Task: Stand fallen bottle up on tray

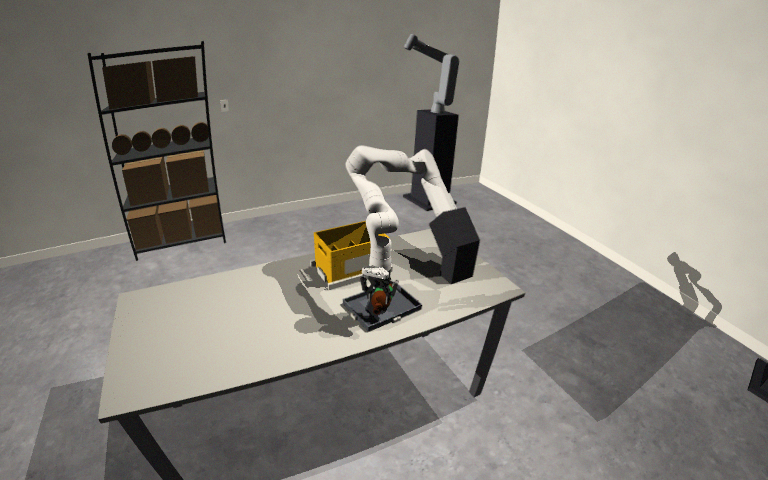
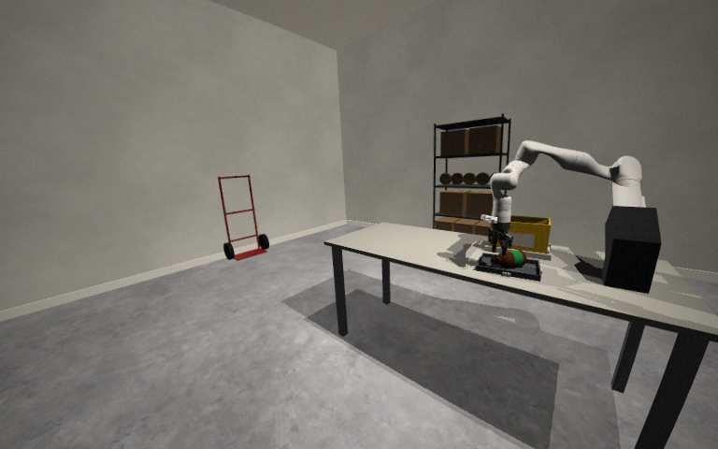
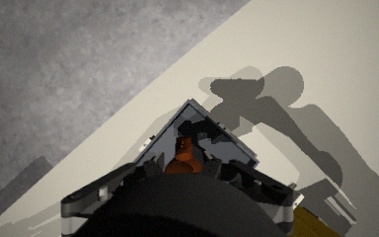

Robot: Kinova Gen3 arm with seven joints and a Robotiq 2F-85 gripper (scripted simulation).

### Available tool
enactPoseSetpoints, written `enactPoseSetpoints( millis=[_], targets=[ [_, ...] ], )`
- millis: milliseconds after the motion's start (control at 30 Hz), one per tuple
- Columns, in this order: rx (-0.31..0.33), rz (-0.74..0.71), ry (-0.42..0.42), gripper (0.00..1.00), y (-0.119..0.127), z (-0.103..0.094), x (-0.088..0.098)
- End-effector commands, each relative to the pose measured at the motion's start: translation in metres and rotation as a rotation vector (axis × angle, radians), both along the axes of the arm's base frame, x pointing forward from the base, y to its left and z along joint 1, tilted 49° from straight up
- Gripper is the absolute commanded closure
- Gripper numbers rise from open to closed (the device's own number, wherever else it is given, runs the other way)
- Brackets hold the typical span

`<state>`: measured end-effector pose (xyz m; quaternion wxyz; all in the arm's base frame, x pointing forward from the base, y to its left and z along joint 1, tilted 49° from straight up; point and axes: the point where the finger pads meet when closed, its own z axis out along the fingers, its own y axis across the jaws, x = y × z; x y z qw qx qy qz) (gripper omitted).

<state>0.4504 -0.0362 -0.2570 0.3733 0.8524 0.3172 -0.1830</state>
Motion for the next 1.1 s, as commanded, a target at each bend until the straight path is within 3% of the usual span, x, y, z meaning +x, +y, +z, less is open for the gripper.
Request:
enactPoseSetpoints(
  millis=[0,1067],
  targets=[
    [0.001,0.001,-0.001,0.36,0.001,0.000,0.001],
    [0.001,0.001,-0.001,0.36,-0.015,-0.014,-0.001]
  ],
)
